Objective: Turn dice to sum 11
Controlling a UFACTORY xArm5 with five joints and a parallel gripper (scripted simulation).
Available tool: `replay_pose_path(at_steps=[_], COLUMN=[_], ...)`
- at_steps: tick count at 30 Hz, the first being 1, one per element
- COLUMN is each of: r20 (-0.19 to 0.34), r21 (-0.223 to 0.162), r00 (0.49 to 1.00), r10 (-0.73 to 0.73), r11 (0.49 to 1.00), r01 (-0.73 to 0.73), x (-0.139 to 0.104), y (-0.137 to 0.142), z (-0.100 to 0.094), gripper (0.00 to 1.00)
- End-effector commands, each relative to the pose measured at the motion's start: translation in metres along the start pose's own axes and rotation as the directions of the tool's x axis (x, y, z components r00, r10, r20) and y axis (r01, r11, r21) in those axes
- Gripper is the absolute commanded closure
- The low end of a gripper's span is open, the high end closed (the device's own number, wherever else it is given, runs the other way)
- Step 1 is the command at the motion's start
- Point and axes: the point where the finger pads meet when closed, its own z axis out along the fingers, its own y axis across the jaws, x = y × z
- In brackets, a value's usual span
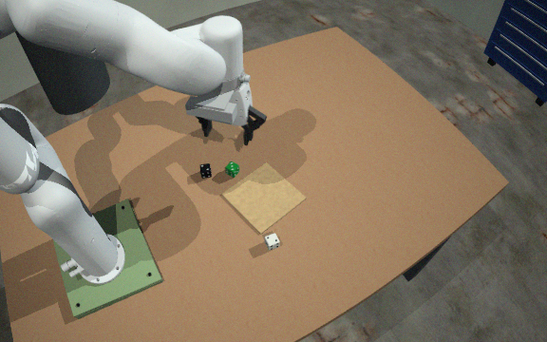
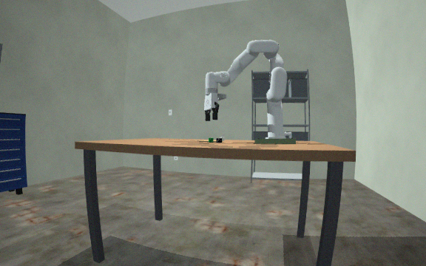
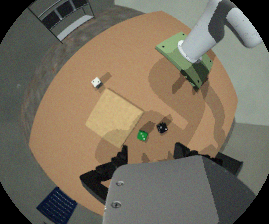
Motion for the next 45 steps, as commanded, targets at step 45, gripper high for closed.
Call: replay_pose_path(at_steps=[45], r20=[-0.001], r21=[0.005], r00=[0.318], r10=[-0.948], r11=[0.318], r01=[0.948], x=[-0.001], y=[-0.001], z=[0.037], gripper=[0.0])
